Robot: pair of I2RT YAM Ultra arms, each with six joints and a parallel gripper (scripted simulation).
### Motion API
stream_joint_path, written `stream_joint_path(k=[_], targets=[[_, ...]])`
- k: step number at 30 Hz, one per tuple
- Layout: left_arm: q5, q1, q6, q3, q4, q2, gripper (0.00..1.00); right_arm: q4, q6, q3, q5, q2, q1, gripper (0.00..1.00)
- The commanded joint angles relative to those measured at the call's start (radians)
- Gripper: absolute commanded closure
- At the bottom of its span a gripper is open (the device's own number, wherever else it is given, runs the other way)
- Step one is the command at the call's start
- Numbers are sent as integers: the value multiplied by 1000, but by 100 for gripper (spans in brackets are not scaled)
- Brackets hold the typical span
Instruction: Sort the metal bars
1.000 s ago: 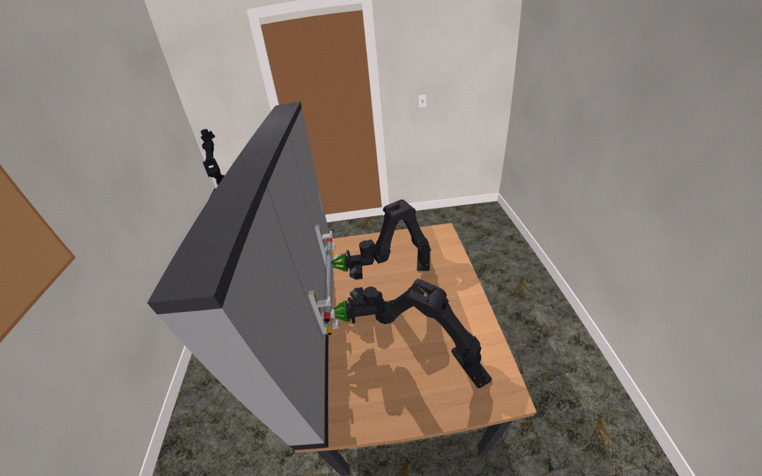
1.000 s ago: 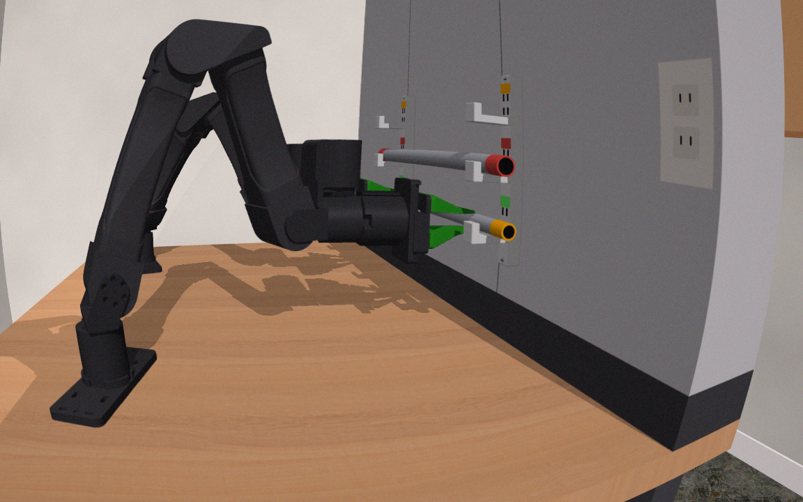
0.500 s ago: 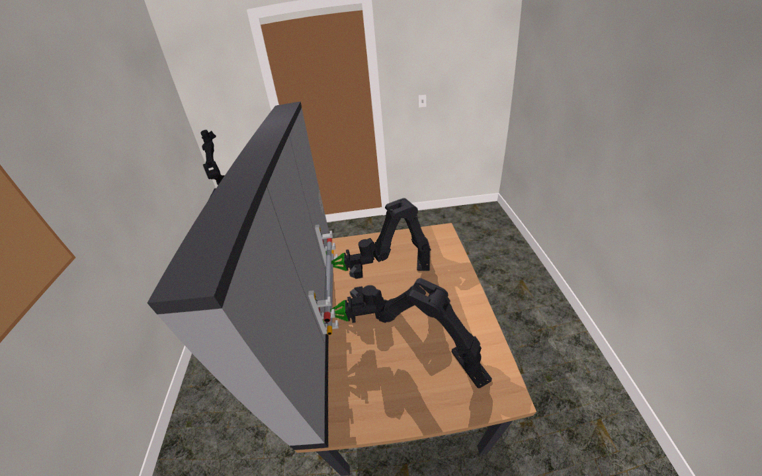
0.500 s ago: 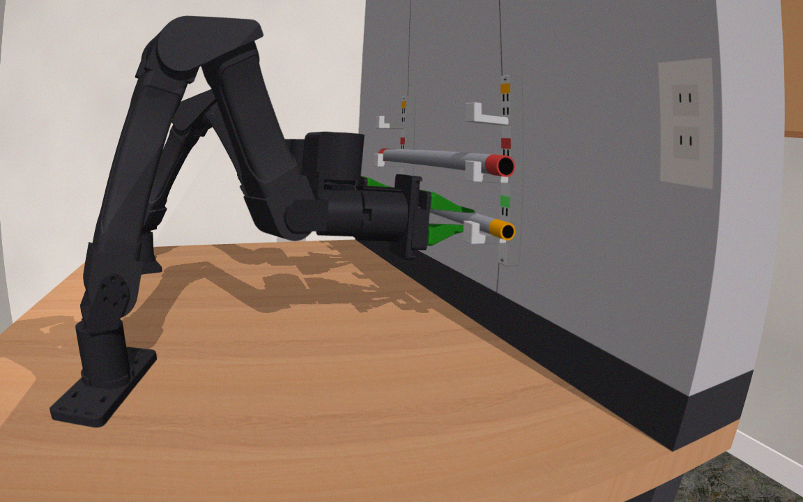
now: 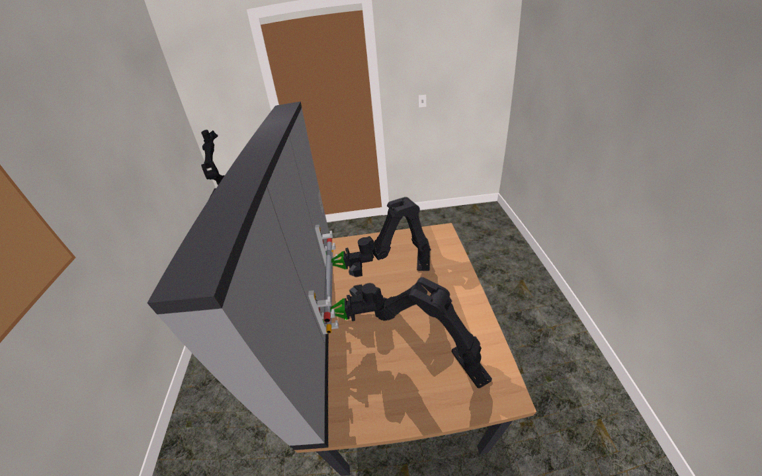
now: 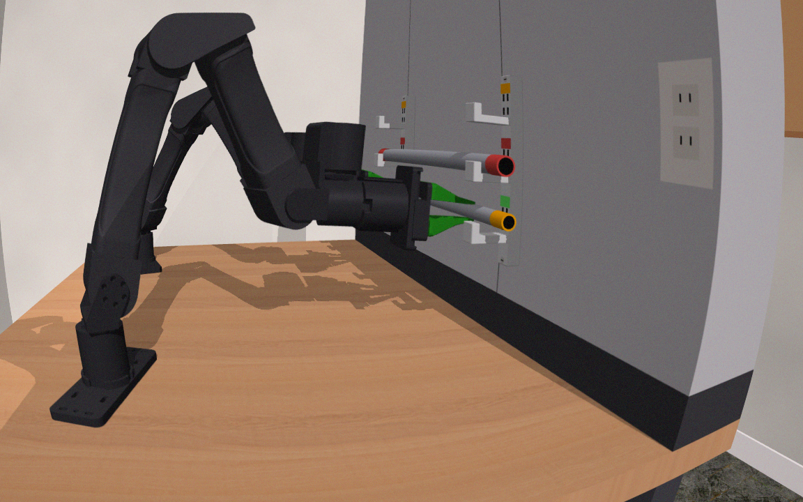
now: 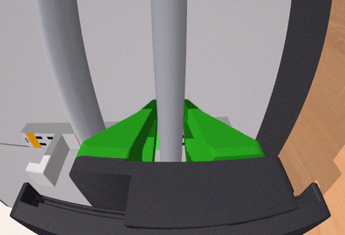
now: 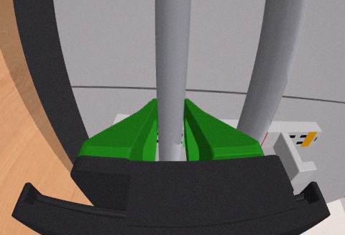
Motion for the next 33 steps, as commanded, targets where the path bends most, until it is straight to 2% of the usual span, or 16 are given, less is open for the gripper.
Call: stream_joint_path(k=[1,33], targets=[[8,7,14,37,-15,-38,100,-18,-12,45,-9,-45,-6,100],[1,1,14,32,-41,-68,100,-67,-10,47,-3,-91,-1,100]])
